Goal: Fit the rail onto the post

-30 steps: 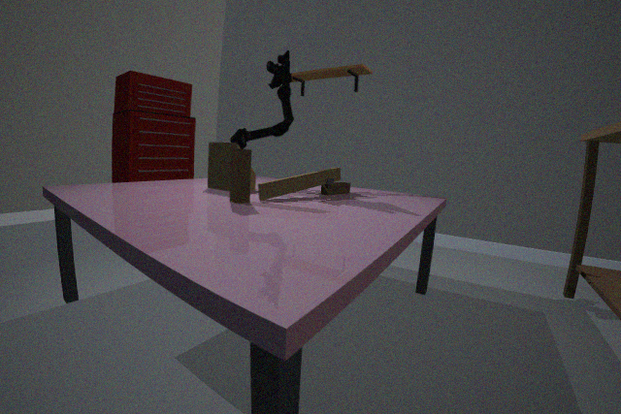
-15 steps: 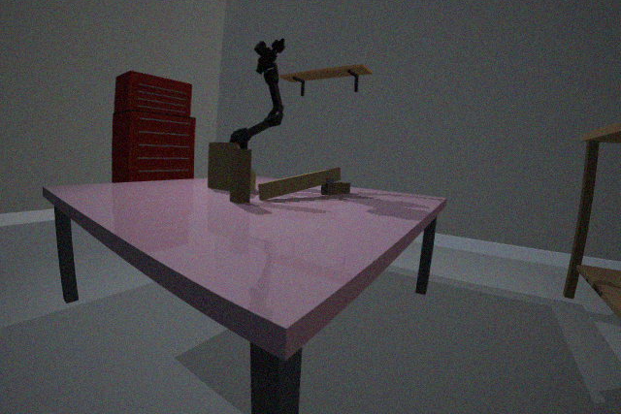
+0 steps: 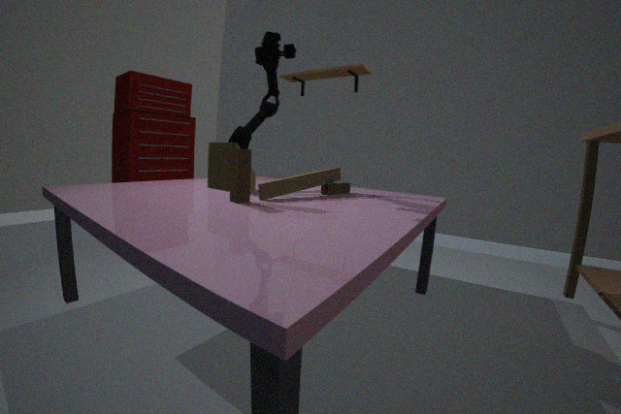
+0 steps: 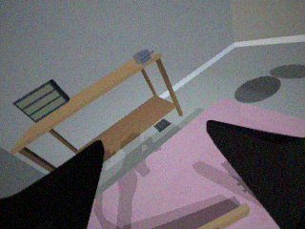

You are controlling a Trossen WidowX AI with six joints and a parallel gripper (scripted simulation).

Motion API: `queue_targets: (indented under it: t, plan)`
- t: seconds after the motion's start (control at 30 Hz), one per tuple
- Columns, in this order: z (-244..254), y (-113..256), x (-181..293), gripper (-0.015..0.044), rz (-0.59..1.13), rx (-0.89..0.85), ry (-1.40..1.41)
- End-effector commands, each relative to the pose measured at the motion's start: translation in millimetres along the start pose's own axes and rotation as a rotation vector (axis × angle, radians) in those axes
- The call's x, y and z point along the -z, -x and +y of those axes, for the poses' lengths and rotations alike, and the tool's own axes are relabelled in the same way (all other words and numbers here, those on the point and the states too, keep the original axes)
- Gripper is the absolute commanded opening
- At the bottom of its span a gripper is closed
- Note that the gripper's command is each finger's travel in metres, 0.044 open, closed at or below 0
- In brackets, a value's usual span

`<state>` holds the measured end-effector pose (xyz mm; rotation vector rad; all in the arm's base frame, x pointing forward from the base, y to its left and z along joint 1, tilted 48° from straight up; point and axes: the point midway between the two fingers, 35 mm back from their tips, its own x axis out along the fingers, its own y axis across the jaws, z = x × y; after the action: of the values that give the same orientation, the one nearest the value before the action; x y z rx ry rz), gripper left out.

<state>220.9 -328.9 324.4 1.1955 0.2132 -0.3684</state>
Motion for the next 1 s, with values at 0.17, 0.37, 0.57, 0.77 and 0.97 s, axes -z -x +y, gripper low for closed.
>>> queue_targets:
  t: [0.17,0.37,0.57,0.77,0.97]
  plan:
    - [-47,-106,86,0.044,0.363,-0.014,0.47]
    - [-73,-151,157,0.044,0.599,-0.109,0.775]
    - [-97,-178,231,0.044,0.821,-0.275,1.064]
    - [-123,-188,310,0.044,1.033,-0.52,1.333]
    - [-148,-182,387,0.044,1.216,-0.865,1.567]
